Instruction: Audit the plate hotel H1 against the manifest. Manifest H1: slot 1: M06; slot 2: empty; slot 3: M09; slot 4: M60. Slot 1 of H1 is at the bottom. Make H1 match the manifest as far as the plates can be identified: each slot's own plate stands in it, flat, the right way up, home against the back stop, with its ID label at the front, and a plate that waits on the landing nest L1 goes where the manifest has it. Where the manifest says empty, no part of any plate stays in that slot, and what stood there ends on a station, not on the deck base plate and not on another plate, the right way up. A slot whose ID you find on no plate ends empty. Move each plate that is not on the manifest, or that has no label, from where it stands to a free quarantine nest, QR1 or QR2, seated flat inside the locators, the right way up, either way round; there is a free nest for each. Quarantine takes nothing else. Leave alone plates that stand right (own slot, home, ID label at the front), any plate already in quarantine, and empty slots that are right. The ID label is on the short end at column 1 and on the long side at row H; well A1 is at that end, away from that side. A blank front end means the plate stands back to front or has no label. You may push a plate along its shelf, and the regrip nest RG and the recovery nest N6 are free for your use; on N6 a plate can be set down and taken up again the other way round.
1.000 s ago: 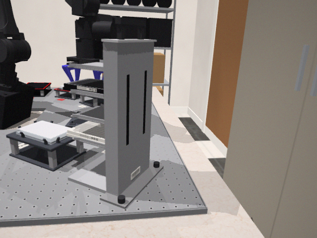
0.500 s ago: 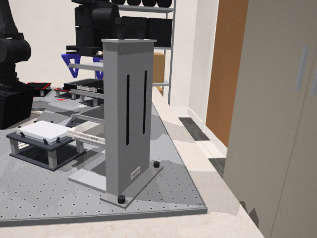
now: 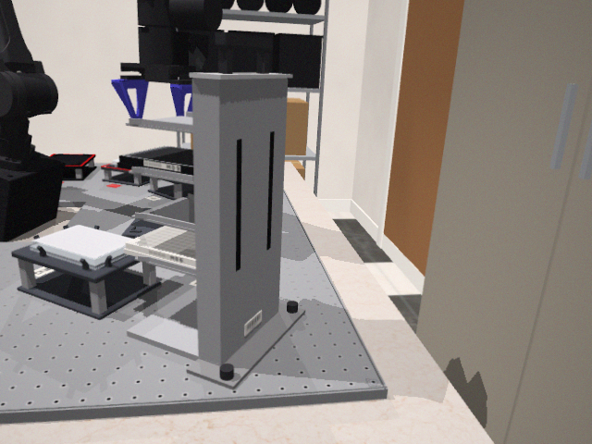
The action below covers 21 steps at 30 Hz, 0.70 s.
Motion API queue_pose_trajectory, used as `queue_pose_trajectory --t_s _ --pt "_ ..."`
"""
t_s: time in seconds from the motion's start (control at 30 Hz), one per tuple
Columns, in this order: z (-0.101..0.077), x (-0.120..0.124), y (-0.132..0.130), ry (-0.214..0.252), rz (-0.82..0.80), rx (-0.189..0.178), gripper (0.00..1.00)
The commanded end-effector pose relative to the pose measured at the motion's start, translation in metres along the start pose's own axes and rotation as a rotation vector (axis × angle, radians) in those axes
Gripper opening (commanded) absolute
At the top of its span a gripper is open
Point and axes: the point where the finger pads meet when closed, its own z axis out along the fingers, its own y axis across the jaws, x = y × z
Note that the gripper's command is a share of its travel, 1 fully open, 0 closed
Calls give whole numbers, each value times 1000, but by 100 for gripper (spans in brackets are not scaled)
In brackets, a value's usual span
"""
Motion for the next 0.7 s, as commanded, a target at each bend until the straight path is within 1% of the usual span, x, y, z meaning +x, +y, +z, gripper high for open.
queue_pose_trajectory --t_s 0.0,0.07,0.13,0.2,0.23,0.3,0.33,0.4,0.53,0.67 --pt "-37 -2 -26 -12 -8 76 100" --pt "-40 -3 -26 -12 -10 69 100" --pt "-49 -2 -25 -12 -8 81 100" --pt "-49 -2 -25 -12 -8 81 100" --pt "-46 -3 -25 -12 -9 60 100" --pt "-45 6 -26 -10 64 59 100" --pt "-40 10 -21 -10 88 49 100" --pt "-36 17 -16 -8 135 37 100" --pt "-30 32 -11 -7 230 19 100" --pt "-29 45 -12 -7 324 16 100"
